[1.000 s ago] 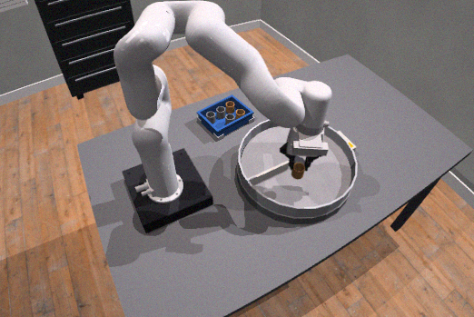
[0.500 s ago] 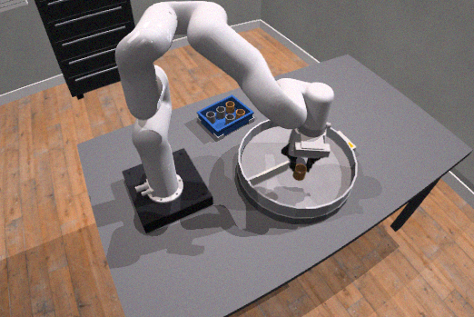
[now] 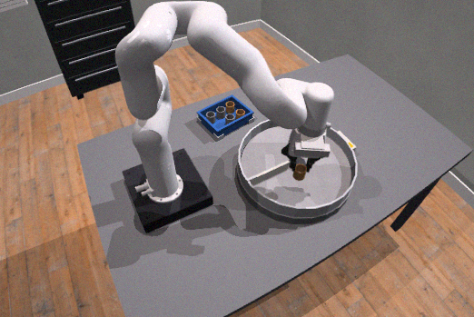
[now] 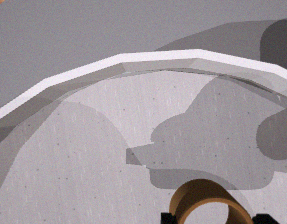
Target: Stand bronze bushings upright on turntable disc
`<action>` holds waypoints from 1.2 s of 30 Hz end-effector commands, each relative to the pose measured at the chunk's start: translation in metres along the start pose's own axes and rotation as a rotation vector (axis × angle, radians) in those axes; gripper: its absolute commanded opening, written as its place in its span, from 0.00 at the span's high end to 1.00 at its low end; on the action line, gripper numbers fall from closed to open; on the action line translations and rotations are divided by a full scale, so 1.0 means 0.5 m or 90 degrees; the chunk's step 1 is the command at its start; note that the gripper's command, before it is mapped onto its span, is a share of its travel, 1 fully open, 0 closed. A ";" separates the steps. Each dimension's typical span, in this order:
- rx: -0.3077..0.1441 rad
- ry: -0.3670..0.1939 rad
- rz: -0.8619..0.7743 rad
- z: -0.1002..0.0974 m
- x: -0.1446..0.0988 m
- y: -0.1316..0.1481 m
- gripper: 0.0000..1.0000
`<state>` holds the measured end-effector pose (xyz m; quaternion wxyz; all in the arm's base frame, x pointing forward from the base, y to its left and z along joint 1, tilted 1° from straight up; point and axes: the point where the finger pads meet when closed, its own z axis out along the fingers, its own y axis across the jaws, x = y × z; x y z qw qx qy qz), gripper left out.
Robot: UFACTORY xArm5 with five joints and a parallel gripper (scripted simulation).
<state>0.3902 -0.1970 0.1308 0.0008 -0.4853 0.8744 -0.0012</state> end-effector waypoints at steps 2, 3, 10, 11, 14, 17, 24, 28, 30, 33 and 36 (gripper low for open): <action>0.002 0.000 0.000 -0.003 0.000 -0.002 1.00; 0.002 0.000 0.000 -0.003 0.000 -0.002 1.00; 0.002 0.000 0.000 0.017 0.000 -0.003 1.00; 0.002 0.000 0.000 0.027 0.001 -0.004 1.00; 0.002 0.000 0.000 0.043 0.001 -0.005 1.00; 0.002 0.000 0.000 0.046 0.001 -0.005 1.00; 0.002 0.000 0.000 0.046 0.001 -0.005 1.00; 0.002 0.000 0.000 0.047 0.001 -0.005 1.00; 0.002 0.000 0.000 0.047 0.001 -0.005 1.00; 0.002 0.000 0.000 0.048 0.001 -0.005 1.00; 0.002 0.000 0.000 0.051 0.001 -0.005 1.00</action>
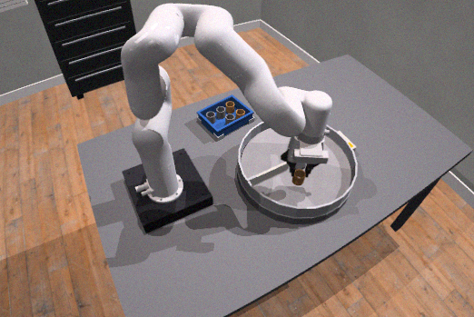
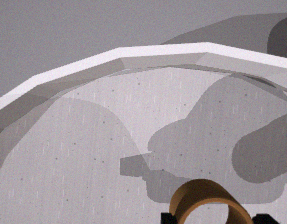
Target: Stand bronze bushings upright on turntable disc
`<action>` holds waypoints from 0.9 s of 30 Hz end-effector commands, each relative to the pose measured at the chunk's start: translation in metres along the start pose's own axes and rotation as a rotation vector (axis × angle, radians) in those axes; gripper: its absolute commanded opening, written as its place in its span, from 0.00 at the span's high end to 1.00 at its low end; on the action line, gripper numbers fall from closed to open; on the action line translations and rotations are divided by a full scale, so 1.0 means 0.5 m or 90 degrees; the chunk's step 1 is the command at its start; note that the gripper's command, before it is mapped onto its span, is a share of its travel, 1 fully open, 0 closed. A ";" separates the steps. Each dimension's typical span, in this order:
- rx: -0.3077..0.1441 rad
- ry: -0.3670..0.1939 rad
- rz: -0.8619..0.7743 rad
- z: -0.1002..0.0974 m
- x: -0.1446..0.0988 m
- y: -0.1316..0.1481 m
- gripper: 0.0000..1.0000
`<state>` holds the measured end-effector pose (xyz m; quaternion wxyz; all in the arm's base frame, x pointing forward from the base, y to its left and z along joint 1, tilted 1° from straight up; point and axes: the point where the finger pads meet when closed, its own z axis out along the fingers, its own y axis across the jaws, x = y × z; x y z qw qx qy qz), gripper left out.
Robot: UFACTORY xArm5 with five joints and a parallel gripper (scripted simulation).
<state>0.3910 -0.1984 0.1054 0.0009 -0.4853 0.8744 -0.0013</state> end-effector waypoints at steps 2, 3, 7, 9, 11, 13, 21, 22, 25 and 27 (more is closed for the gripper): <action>0.002 0.000 0.000 0.003 0.000 -0.002 1.00; 0.002 0.000 0.000 0.005 0.000 -0.002 1.00; 0.002 0.000 0.000 0.016 0.000 -0.002 1.00; 0.002 0.000 0.000 0.023 0.000 -0.002 1.00; 0.002 0.000 0.000 0.030 0.000 -0.002 1.00; 0.002 0.000 0.000 0.030 0.000 -0.002 1.00; 0.002 0.000 0.000 0.058 -0.001 -0.003 1.00; 0.002 0.000 0.000 0.061 -0.001 -0.003 1.00; 0.002 0.000 0.000 0.068 -0.001 -0.003 1.00; 0.002 0.000 0.000 0.071 -0.001 -0.003 1.00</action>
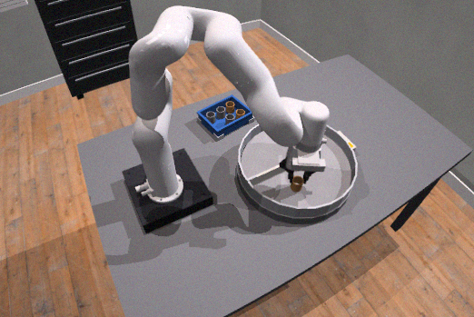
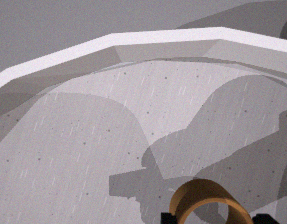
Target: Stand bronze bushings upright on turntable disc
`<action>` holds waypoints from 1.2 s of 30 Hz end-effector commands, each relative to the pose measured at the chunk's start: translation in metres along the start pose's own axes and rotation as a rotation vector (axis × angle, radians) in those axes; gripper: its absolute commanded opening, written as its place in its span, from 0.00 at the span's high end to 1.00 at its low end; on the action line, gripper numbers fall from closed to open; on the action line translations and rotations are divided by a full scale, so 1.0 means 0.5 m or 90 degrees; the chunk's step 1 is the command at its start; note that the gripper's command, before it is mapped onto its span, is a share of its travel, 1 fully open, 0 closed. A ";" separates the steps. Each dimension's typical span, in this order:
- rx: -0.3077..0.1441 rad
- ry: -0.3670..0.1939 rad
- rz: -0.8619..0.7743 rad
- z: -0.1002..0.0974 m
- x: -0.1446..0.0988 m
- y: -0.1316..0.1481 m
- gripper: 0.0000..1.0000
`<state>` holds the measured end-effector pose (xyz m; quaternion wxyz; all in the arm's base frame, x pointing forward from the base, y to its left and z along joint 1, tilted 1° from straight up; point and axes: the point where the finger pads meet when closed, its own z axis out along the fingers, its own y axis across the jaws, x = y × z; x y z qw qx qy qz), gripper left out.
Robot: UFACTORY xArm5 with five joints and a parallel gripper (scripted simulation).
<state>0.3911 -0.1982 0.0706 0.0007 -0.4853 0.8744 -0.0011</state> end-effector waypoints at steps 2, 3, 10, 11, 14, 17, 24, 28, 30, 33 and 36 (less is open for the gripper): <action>0.003 0.000 0.000 0.003 0.000 -0.003 1.00; 0.003 0.000 0.000 0.003 0.000 -0.003 1.00; 0.003 0.000 0.000 0.006 0.000 -0.003 1.00; 0.003 0.000 0.000 0.006 0.000 -0.003 1.00; 0.003 0.000 0.000 0.006 0.000 -0.003 1.00; 0.003 0.000 0.000 0.006 0.000 -0.003 1.00; 0.003 0.000 0.000 0.006 0.000 -0.003 1.00; 0.003 0.000 0.000 0.007 0.000 -0.003 1.00; 0.003 0.000 0.000 0.008 0.000 -0.003 1.00; 0.003 0.000 0.000 0.009 0.000 -0.003 1.00; 0.003 0.000 0.000 0.011 0.000 -0.003 1.00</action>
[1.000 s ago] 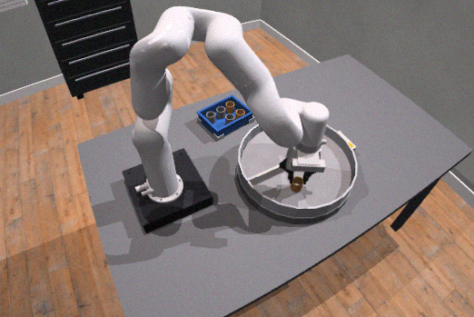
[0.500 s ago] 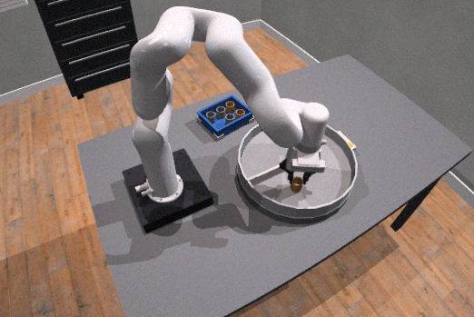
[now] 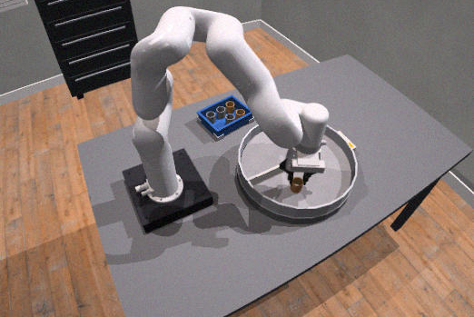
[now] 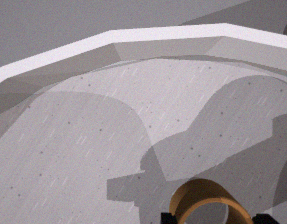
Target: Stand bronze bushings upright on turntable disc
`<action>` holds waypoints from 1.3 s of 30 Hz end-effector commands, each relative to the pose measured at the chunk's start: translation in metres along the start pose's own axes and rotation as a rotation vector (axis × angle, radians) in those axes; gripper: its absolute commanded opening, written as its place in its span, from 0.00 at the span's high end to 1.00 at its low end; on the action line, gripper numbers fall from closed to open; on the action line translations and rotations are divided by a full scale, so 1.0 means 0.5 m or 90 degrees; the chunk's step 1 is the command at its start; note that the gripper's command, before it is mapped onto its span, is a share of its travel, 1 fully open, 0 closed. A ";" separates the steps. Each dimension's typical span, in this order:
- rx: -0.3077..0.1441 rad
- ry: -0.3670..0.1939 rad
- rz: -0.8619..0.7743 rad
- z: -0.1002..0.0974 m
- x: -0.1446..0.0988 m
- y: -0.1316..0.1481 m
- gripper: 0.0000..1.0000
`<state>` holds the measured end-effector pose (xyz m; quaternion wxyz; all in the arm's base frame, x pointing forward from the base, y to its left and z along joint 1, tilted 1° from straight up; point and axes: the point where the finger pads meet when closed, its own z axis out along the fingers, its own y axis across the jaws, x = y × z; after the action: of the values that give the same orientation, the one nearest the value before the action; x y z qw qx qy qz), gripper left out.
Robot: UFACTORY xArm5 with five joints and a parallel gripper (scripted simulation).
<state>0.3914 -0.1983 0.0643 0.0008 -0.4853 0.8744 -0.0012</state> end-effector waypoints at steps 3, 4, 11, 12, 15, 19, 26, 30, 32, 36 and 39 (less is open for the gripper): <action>0.002 0.000 0.000 0.000 0.000 -0.003 1.00; 0.002 0.000 0.000 0.000 0.000 -0.003 1.00; 0.002 0.000 0.000 0.004 0.000 -0.003 1.00; 0.002 0.000 0.000 0.005 0.000 -0.003 1.00; 0.002 0.000 0.000 0.005 0.000 -0.003 1.00; 0.002 0.000 0.000 0.005 0.000 -0.003 1.00; 0.002 0.000 0.000 0.005 0.000 -0.003 1.00; 0.002 0.000 0.000 0.005 0.000 -0.003 0.51; 0.002 0.000 0.000 0.005 0.000 -0.003 0.51; 0.002 0.000 0.000 0.005 0.000 -0.003 0.51; 0.002 0.000 0.000 0.005 0.000 -0.003 0.51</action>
<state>0.3916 -0.1984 0.0605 0.0009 -0.4853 0.8744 -0.0013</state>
